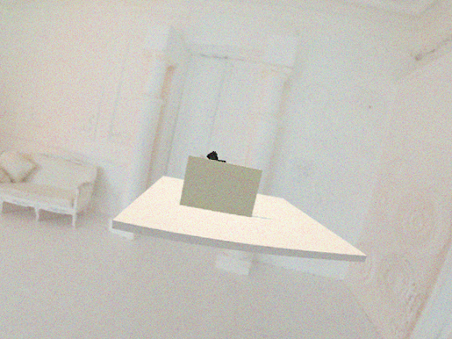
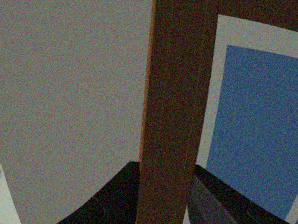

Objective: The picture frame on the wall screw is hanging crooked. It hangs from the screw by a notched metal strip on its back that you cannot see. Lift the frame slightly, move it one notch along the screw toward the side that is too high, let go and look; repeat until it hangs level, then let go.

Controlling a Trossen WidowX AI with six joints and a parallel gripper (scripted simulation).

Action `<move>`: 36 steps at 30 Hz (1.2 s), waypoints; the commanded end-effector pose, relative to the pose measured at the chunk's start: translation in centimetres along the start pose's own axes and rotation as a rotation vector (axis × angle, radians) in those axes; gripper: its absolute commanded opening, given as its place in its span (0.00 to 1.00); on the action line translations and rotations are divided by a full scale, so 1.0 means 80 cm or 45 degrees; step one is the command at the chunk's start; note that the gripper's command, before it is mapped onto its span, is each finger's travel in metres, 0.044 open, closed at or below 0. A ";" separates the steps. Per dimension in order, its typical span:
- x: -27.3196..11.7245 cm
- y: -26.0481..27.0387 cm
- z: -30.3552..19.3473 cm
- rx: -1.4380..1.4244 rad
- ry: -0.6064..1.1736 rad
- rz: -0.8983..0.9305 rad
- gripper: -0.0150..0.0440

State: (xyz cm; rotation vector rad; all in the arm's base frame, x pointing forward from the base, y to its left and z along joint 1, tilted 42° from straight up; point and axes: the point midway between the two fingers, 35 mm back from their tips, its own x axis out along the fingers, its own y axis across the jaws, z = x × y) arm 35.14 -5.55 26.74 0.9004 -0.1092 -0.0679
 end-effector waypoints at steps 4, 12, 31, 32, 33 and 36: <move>0.000 0.000 0.000 -0.052 -0.004 -0.002 0.25; 0.000 0.001 0.000 -0.105 -0.004 -0.002 0.25; -0.036 0.004 0.007 -0.032 0.000 0.000 0.69; -0.046 0.004 0.008 -0.016 0.000 0.000 0.69; -0.056 0.004 0.009 -0.001 0.000 0.000 0.69; -0.086 0.002 0.008 0.047 0.001 -0.001 0.69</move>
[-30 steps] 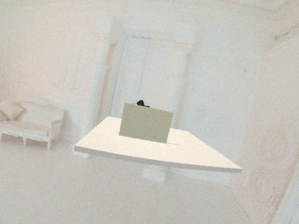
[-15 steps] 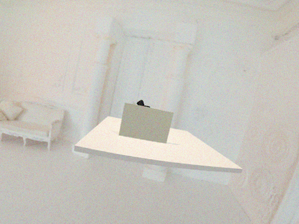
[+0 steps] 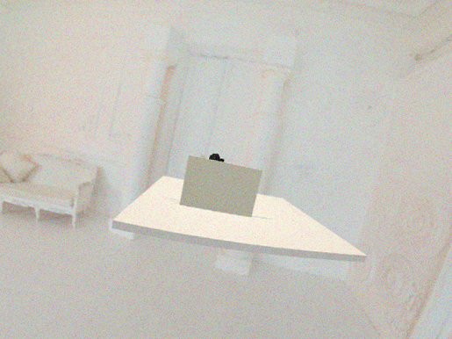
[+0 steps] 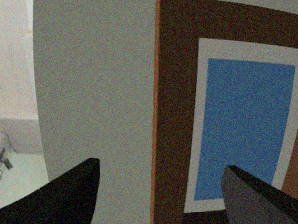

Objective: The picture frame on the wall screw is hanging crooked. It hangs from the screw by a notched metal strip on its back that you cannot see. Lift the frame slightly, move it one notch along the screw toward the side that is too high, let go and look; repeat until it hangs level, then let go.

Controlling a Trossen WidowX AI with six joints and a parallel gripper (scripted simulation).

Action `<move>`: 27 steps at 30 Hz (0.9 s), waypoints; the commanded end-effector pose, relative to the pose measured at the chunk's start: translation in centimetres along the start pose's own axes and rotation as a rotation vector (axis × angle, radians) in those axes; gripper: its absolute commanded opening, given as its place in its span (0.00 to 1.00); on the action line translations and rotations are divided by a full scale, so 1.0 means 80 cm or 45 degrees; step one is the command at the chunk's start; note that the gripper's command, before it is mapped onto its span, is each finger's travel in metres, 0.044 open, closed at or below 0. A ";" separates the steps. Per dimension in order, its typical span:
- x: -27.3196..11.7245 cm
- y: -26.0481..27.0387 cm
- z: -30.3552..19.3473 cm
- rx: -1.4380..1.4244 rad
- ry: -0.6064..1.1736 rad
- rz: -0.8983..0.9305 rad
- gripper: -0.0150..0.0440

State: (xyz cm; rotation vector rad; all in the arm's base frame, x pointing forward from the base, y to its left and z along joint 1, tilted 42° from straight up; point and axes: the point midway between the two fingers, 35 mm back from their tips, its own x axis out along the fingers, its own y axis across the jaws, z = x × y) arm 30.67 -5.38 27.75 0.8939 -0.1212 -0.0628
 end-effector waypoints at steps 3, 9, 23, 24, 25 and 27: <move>-0.059 -0.012 -0.009 0.102 0.012 -0.015 0.69; -0.071 -0.015 -0.012 0.125 0.013 -0.015 0.69; -0.182 0.037 -0.004 0.127 0.018 -0.023 0.69; -0.182 0.037 -0.004 0.127 0.018 -0.023 0.69; -0.182 0.037 -0.004 0.127 0.018 -0.023 0.69; -0.182 0.037 -0.004 0.127 0.018 -0.023 0.69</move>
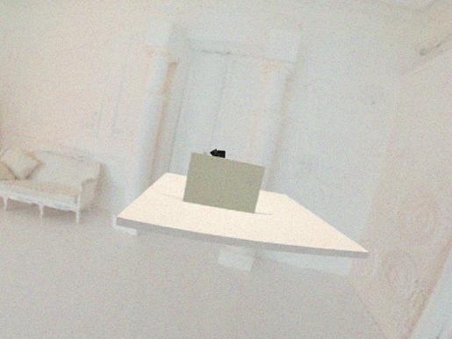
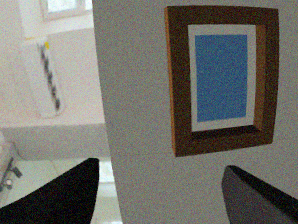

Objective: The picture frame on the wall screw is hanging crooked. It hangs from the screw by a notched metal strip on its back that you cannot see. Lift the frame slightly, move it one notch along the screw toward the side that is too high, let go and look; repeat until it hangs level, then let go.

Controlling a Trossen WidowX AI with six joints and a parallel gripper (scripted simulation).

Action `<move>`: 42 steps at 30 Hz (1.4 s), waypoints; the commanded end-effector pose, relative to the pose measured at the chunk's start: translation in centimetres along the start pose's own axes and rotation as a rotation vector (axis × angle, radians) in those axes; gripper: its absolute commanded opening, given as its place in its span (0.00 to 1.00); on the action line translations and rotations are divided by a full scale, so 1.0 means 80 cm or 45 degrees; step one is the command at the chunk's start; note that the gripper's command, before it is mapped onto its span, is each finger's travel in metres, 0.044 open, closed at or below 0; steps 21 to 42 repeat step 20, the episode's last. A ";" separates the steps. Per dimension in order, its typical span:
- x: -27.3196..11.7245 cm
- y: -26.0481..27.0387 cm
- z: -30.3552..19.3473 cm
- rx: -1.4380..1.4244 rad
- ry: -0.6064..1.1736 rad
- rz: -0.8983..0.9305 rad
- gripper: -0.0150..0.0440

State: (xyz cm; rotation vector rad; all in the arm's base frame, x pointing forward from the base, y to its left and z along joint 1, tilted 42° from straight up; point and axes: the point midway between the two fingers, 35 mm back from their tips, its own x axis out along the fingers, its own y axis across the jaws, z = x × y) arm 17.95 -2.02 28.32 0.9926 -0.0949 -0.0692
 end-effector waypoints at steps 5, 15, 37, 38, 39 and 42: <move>-0.019 0.005 0.002 0.003 -0.008 0.008 0.69; -0.021 0.005 0.002 0.004 -0.009 0.007 0.69; -0.021 0.005 0.002 0.004 -0.009 0.007 0.69; -0.021 0.005 0.002 0.004 -0.009 0.007 0.69; -0.021 0.005 0.002 0.004 -0.009 0.007 0.69; -0.021 0.005 0.002 0.004 -0.009 0.007 0.69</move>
